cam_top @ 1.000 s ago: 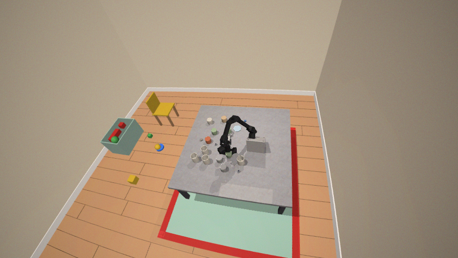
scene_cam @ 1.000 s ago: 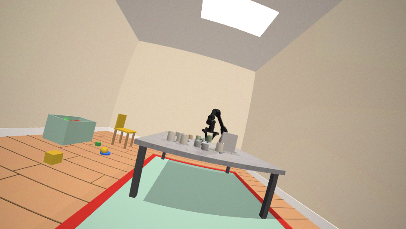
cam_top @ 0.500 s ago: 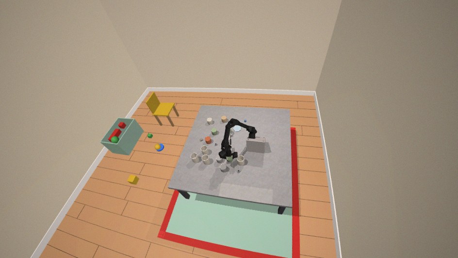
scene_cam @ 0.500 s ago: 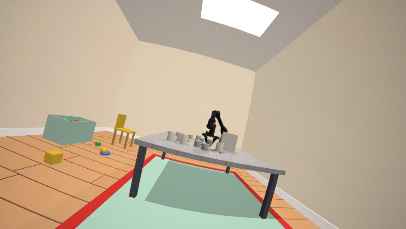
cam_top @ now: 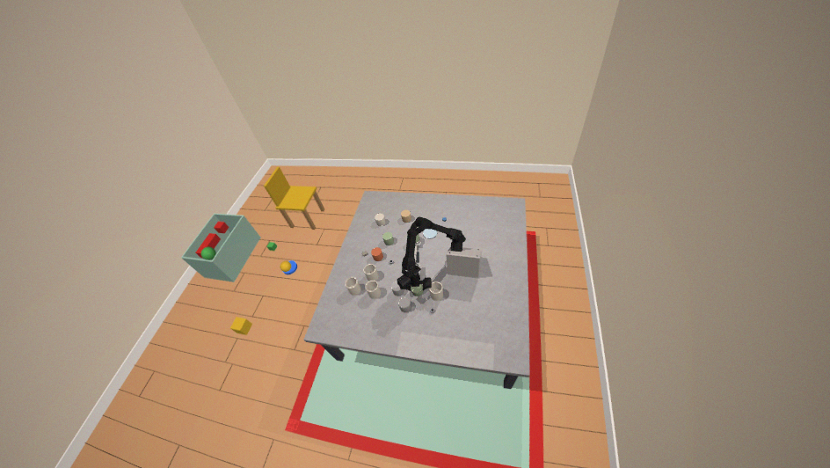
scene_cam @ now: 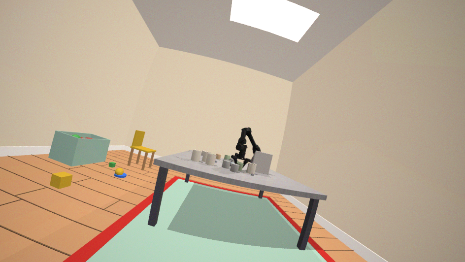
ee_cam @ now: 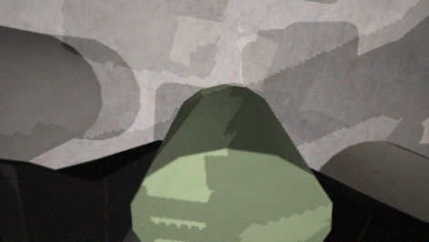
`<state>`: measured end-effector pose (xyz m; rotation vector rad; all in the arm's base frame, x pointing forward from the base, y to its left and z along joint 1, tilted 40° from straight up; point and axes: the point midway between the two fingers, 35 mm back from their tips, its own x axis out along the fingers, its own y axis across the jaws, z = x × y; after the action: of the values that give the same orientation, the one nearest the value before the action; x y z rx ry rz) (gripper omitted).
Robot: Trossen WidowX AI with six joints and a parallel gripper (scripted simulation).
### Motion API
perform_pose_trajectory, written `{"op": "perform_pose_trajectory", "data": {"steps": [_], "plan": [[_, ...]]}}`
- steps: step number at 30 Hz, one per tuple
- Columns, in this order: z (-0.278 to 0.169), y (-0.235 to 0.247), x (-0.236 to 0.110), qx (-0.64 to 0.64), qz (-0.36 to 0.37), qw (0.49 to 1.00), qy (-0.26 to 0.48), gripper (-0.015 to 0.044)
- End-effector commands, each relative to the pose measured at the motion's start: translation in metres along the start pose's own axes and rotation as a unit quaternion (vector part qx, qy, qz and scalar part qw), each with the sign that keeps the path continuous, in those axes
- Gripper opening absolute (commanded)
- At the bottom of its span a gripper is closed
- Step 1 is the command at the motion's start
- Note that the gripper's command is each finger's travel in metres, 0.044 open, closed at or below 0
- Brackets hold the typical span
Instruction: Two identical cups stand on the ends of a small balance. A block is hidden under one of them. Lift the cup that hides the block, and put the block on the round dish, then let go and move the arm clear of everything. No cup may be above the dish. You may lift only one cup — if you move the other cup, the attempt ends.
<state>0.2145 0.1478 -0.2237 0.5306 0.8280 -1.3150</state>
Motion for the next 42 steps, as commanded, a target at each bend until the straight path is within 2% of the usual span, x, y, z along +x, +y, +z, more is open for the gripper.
{"op": "perform_pose_trajectory", "data": {"steps": [1,3,20,30,33,40,42], "plan": [[0.001,-0.001,0.007,-0.002,0.000,1.000,-0.002,0.0000],[0.001,-0.001,0.010,-0.002,0.000,1.000,-0.002,0.0000],[-0.001,0.001,0.002,-0.008,0.003,1.000,0.000,0.0440],[0.000,-0.001,-0.048,-0.003,0.000,1.000,-0.001,0.0440],[0.000,-0.001,-0.050,-0.002,0.000,1.000,-0.001,0.0440],[-0.003,0.023,-0.076,-0.027,0.019,0.998,0.049,0.0260],[0.000,0.023,-0.077,-0.054,0.020,0.997,0.048,0.0260]]}}
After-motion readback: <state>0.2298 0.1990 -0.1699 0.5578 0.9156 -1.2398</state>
